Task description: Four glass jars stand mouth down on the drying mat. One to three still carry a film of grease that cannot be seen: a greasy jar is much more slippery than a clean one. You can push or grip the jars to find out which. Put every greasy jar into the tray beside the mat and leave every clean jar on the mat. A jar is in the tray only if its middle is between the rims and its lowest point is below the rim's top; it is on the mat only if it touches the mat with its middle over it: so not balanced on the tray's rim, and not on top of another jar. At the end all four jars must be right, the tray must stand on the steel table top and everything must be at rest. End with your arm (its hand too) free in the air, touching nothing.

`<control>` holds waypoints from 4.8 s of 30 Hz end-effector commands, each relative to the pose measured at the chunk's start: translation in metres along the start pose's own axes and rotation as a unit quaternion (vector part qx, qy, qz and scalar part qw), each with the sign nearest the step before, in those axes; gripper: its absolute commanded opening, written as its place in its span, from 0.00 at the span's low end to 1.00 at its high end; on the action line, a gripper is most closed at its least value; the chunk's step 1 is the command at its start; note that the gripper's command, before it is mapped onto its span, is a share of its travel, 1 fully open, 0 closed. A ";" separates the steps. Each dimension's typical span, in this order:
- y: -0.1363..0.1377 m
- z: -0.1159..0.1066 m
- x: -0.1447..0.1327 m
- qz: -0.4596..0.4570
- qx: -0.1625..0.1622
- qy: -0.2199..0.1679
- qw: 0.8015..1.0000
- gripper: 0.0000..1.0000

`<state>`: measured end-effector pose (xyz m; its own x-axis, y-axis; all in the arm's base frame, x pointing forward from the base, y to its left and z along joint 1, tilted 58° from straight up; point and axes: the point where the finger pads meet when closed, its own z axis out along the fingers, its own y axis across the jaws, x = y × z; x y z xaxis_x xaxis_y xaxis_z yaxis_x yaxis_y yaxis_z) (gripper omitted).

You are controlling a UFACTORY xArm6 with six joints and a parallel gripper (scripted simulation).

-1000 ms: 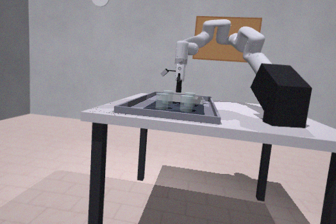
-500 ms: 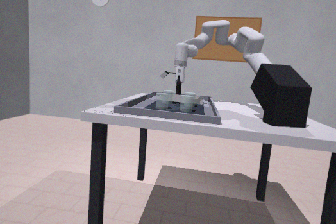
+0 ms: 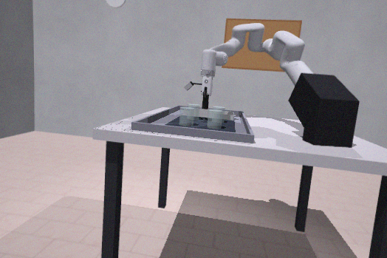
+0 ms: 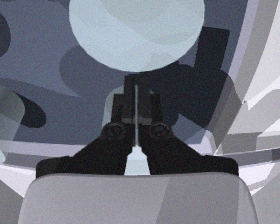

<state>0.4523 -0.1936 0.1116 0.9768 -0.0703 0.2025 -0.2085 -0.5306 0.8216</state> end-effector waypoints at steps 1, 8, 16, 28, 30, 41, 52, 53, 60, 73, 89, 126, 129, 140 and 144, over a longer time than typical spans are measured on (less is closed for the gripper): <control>0.000 -0.001 0.001 0.000 0.000 0.001 1.000 0.00; 0.000 -0.001 0.002 0.000 0.000 0.001 1.000 0.00; 0.000 -0.001 0.003 0.000 0.000 0.001 1.000 0.00; 0.000 -0.001 0.005 0.000 0.000 0.001 1.000 0.00; 0.000 -0.001 0.005 0.000 0.000 0.001 1.000 0.00; 0.000 -0.001 0.006 0.000 0.000 0.001 1.000 0.00; 0.000 -0.001 0.007 0.000 0.000 0.001 1.000 0.00; 0.000 -0.001 0.007 0.000 0.000 0.001 1.000 0.00; 0.000 -0.001 0.008 0.000 0.000 0.001 1.000 0.00; 0.000 -0.001 0.010 0.000 0.000 0.001 1.000 0.00; 0.000 -0.001 0.012 0.000 0.000 0.001 1.000 0.00; 0.000 -0.002 0.016 0.000 0.000 0.001 1.000 0.00; 0.000 -0.002 0.016 0.000 0.000 0.001 1.000 0.00; 0.000 -0.003 0.018 0.000 0.000 0.001 1.000 0.00; 0.000 -0.003 0.018 0.000 0.000 0.001 1.000 0.00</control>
<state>0.4685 -0.1930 0.1162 0.9768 -0.0704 0.2023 -0.2084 -0.5306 0.8216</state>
